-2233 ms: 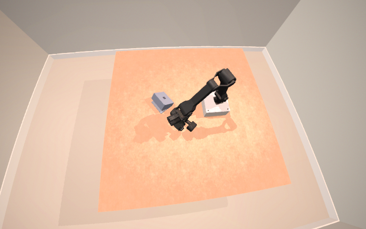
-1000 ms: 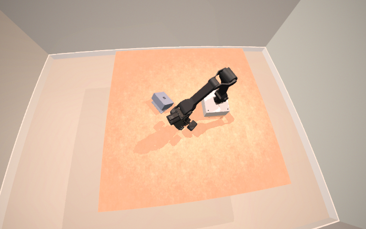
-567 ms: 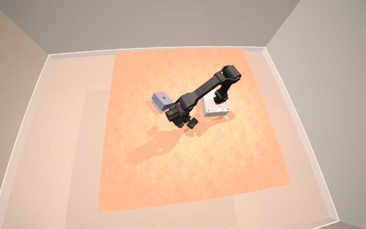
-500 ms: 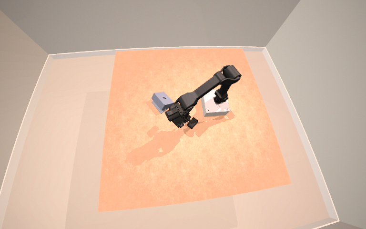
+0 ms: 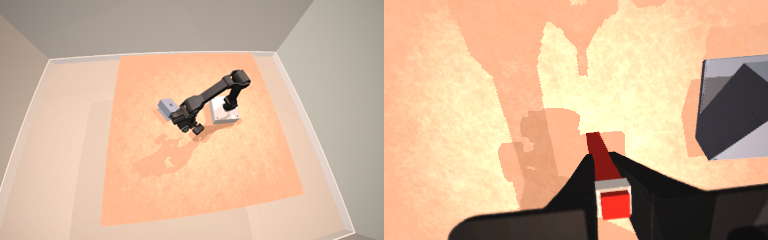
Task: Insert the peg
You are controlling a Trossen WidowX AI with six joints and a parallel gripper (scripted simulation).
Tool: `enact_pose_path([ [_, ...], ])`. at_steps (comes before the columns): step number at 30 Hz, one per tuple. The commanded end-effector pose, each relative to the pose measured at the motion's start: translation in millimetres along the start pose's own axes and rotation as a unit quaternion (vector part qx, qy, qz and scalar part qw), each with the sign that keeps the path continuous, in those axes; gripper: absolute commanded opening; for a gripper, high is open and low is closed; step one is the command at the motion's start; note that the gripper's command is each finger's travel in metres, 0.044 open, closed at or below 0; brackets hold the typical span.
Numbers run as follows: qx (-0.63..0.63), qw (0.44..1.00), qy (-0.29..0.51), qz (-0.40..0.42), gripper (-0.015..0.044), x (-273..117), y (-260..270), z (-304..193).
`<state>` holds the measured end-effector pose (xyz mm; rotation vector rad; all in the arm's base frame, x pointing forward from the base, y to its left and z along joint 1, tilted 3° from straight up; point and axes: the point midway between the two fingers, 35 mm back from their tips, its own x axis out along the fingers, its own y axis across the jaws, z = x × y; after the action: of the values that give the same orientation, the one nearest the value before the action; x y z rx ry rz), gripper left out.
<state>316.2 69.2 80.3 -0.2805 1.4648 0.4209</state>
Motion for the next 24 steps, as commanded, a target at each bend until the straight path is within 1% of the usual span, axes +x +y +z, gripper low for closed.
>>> enact_pose_path([
  [1,0.018,1.000,-0.004,0.005,0.0000,0,-4,-1],
  [24,0.112,0.993,-0.028,0.029,0.0000,-2,-31,-6],
])
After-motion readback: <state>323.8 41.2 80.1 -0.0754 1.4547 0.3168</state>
